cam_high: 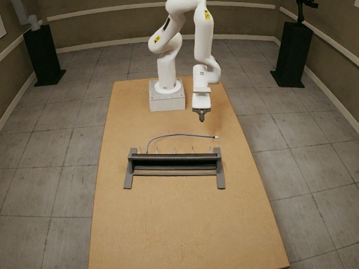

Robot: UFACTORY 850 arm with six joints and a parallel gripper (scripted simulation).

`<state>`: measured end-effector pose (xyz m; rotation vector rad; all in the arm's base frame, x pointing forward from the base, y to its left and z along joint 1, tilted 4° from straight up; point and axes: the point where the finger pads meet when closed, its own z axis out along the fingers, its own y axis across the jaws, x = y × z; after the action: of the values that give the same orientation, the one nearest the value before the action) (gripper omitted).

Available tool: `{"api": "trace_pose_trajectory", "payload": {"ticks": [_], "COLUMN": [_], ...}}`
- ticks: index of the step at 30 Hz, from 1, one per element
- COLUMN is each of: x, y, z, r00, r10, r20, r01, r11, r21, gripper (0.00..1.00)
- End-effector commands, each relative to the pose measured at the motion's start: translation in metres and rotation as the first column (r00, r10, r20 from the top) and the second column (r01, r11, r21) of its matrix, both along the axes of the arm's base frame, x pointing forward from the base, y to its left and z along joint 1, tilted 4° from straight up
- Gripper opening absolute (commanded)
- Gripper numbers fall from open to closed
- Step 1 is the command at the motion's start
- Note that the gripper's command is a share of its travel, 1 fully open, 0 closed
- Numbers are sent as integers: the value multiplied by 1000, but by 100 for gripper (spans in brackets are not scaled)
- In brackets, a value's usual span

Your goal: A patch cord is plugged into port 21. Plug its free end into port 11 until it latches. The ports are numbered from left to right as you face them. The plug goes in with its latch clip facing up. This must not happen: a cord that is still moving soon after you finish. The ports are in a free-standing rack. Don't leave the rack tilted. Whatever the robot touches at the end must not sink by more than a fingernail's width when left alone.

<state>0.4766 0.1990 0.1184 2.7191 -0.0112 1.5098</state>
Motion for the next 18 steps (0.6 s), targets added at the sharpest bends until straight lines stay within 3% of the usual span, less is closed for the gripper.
{"api": "trace_pose_trajectory", "payload": {"ticks": [1,18], "x": [4,44], "y": [0,-1], "z": [-2,-26], "r00": [1000,1000], "r10": [-1,-1], "r20": [3,3], "r01": [1,1], "r11": [1000,1000], "r21": [1,1], "gripper": [0,0]}}
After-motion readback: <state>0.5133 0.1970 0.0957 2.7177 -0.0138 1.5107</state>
